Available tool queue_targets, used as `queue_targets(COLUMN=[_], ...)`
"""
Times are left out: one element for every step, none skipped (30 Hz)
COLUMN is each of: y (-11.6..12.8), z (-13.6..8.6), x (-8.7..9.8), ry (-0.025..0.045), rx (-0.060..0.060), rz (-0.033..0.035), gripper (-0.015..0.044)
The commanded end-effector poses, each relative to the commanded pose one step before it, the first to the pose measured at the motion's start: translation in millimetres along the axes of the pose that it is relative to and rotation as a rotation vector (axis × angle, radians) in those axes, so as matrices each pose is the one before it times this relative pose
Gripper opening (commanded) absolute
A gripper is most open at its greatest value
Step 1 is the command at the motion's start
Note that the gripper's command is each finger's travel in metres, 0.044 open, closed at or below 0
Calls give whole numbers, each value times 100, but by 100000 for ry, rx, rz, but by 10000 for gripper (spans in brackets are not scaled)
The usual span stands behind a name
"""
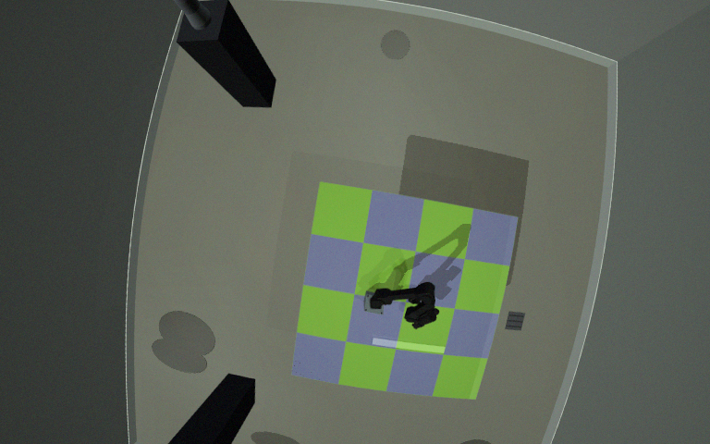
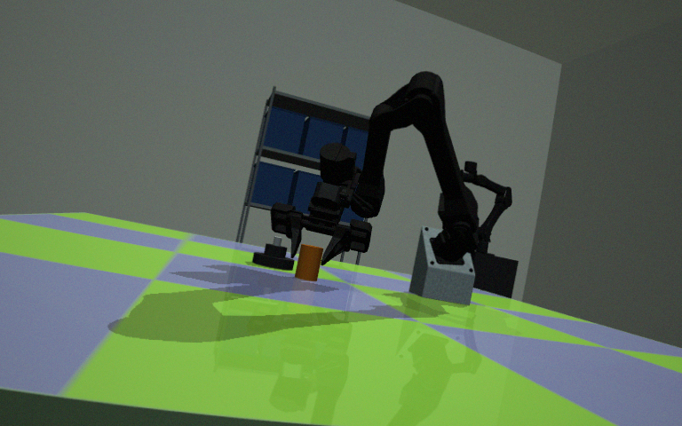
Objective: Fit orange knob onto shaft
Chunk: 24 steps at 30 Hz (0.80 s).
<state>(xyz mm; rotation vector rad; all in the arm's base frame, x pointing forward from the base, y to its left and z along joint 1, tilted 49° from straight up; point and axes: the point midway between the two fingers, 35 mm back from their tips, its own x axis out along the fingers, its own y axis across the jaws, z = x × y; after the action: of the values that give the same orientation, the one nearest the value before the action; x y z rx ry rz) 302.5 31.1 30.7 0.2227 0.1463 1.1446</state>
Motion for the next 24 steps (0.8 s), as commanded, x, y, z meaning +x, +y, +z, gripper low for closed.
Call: queue_targets(y=[-4, 0, 0, 0, 0, 0, 0, 0, 0, 0, 0, 0, 0, 0, 0, 0, 0, 0, 0, 0, 0, 0, 0, 0], z=[37, 0, 0, 0, 0, 0, 0, 0, 0, 0, 0, 0, 0, 0, 0, 0, 0, 0, 0, 0, 0, 0, 0, 0], x=[17, 0, 0, 0, 0, 0, 0, 0, 0, 0, 0, 0, 0, 0, 0, 0, 0, 0, 0, 0, 0, 0, 0, 0], ry=[15, 0, 0, 0, 0, 0, 0, 0, 0, 0, 0, 0, 0, 0, 0, 0, 0, 0, 0, 0, 0, 0, 0, 0], rx=[-96, 0, 0, 0, 0, 0, 0, 0, 0, 0, 0, 0, 0, 0, 0, 0, 0, 0, 0, 0, 0, 0, 0, 0], rz=[52, 0, 0, 0, 0, 0, 0, 0, 0, 0, 0, 0, 0, 0, 0, 0, 0, 0, 0, 0, 0, 0, 0, 0], gripper=[260, 260, 260, 260, 260, 260, 260, 260, 260, 260, 260, 260, 260, 260, 260, 260, 260, 260, 260, 286, 312, 339, 365, 391])
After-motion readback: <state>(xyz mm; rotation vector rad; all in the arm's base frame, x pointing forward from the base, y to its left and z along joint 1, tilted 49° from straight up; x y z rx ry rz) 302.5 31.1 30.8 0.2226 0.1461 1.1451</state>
